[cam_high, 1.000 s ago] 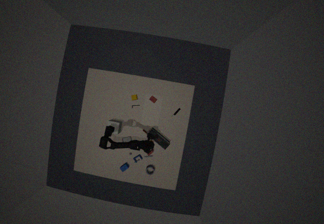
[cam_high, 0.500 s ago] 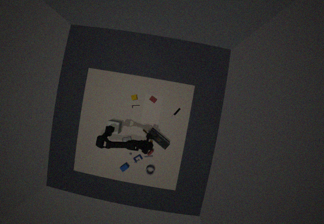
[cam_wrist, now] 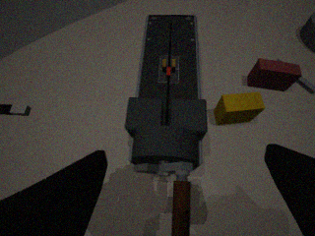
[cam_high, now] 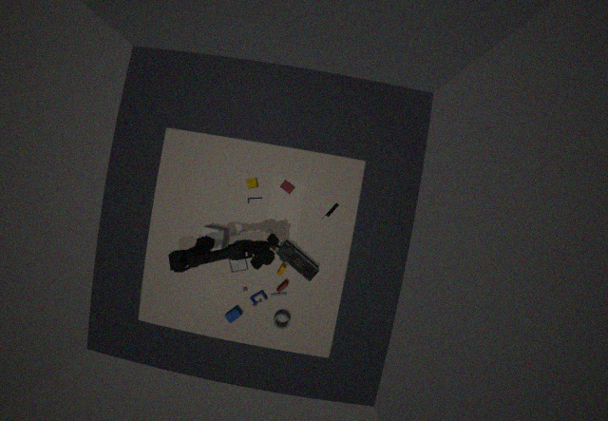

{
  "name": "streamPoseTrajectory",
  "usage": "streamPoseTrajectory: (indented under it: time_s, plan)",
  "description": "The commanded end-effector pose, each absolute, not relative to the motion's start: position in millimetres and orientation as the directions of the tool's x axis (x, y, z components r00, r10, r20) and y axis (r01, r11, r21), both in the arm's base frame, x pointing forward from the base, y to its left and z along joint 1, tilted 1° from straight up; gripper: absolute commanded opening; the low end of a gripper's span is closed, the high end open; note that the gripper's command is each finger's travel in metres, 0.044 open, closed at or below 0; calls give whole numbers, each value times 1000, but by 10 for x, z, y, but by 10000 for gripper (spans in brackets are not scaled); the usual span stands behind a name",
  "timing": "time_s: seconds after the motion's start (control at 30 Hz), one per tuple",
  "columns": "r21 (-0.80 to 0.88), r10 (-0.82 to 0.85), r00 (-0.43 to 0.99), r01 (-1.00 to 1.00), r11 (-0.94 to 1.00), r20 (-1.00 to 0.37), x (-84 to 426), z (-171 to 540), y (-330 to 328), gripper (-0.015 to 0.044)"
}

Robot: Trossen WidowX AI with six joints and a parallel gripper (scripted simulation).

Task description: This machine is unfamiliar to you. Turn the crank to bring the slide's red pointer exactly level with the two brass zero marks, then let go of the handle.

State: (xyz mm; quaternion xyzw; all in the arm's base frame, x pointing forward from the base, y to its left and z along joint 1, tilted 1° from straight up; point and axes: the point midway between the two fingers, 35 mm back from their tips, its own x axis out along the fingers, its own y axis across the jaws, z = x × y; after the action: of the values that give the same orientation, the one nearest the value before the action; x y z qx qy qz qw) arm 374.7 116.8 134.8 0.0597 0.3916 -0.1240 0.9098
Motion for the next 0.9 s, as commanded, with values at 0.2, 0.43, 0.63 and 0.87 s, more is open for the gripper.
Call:
streamPoseTrajectory:
  time_s: [0.2, 0.43, 0.63, 0.87]
  plan:
    - [28, -224, 674, 342, 939, -704, 3563, 1350, 1212, 440]
    - [28, -224, 674, 342, 939, -704, 3574, 1012, 1224, 440]
    - [28, -224, 674, 342, 939, -704, 3567, 882, 1222, 440]
    - [30, -226, 674, 345, 938, -703, 3573, 788, 1224, 440]
